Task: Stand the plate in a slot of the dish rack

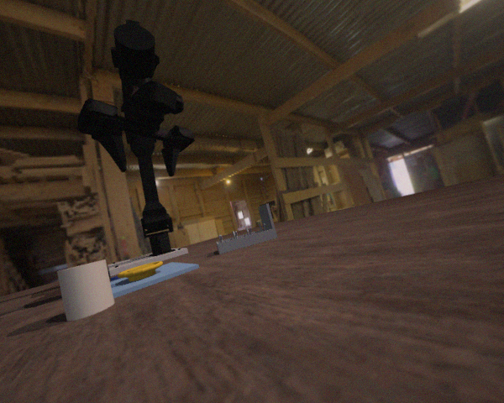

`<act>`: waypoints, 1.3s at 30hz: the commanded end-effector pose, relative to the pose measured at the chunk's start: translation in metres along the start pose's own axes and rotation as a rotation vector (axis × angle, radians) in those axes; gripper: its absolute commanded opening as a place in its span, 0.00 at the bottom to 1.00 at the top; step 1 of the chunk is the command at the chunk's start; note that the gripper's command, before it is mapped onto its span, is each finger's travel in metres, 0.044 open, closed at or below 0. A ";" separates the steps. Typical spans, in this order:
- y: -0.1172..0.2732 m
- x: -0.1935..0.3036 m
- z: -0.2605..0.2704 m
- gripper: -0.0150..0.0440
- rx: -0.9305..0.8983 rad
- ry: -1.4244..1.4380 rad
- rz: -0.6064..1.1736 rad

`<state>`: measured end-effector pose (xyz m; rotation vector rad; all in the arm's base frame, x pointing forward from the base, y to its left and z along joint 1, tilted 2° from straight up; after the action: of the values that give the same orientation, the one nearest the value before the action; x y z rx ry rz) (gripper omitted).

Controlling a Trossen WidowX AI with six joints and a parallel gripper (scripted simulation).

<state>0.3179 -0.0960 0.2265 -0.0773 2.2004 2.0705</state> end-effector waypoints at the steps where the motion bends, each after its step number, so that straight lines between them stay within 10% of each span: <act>1: 0.005 0.015 -0.016 0.93 -0.020 -0.150 0.032; 13: 0.006 0.031 -0.032 0.93 -0.037 -0.301 0.071; 22: -0.103 0.029 -0.035 0.93 -0.036 -0.301 0.070; 39: -0.122 0.030 -0.034 0.93 -0.036 -0.301 0.070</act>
<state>0.3014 -0.1375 0.1141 0.2787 2.0132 1.9888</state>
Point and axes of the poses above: the point midway between the two fingers, 35 mm back from their tips, its own y axis back along the fingers, its own z axis across the jaws, x = y × z, the point moved 2 cm from there along y, back along the fingers, and after that the axes turned 13 degrees about -y, right-handed, at the moved point
